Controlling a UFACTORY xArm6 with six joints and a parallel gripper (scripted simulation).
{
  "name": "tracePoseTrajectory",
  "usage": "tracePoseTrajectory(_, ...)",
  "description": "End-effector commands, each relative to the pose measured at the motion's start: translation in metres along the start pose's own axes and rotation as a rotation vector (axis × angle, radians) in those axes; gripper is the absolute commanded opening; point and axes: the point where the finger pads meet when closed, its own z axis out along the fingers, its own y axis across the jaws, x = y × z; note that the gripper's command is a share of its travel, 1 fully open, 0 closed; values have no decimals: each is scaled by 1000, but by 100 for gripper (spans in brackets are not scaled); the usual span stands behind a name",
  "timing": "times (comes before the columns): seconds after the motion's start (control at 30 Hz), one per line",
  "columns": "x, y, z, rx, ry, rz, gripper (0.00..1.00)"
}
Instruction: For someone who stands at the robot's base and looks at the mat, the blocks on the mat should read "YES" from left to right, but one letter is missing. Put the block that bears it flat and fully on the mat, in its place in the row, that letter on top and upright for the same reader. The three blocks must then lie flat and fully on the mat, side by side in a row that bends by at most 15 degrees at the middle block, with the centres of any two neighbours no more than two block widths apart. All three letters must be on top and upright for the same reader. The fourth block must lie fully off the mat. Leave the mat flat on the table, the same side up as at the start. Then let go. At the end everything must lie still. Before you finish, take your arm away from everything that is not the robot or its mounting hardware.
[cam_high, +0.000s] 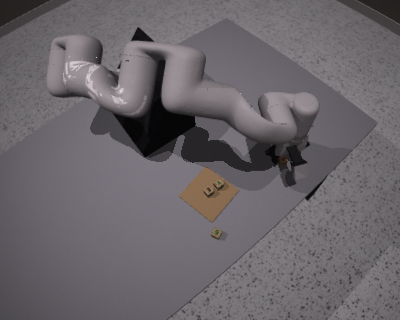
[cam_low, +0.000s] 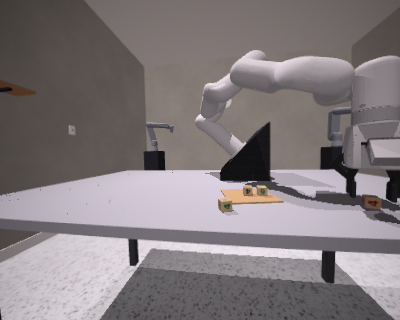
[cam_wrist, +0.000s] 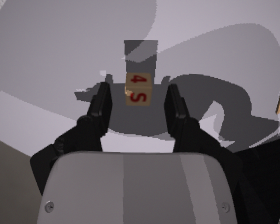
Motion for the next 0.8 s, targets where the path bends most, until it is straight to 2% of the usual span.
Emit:
tracePoseTrajectory(0.0,2,-1,2,5,3,2,63)
tracePoseTrajectory(0.3,2,-1,13,5,3,2,63)
tracePoseTrajectory(0.77,2,-1,14,5,3,2,63)
